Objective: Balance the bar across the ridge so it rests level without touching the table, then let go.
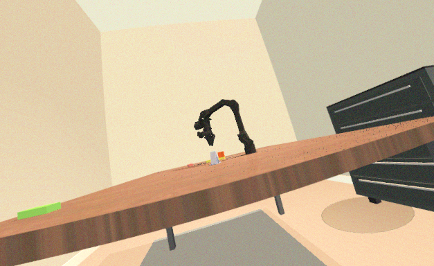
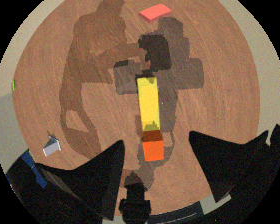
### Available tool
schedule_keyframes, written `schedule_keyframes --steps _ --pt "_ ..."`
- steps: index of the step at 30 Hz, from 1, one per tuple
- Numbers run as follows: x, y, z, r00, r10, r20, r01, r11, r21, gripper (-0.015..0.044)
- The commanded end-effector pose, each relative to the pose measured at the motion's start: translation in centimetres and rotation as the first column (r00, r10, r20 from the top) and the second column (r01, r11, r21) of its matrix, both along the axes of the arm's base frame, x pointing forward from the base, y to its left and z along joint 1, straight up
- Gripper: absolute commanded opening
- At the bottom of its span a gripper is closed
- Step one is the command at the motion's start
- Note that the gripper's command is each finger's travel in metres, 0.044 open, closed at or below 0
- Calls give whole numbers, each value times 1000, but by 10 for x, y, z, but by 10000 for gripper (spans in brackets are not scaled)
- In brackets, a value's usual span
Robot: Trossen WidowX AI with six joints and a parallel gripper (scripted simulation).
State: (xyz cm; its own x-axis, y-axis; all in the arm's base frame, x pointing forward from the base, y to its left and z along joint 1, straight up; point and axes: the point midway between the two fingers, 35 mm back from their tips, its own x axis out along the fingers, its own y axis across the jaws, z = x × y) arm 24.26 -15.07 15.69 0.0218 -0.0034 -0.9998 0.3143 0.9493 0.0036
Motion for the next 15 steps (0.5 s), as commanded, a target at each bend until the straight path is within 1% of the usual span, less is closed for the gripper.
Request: schedule_keyframes --steps 1,12,15 --pt "-2 1 -6 1000 -12 -2 12 1000 -8 315" --pt "0 0 -76 1000 -12 -2 12 1000 -8 315" --pt "-1 1 -85 1000 -12 -3 12 1000 -8 315"
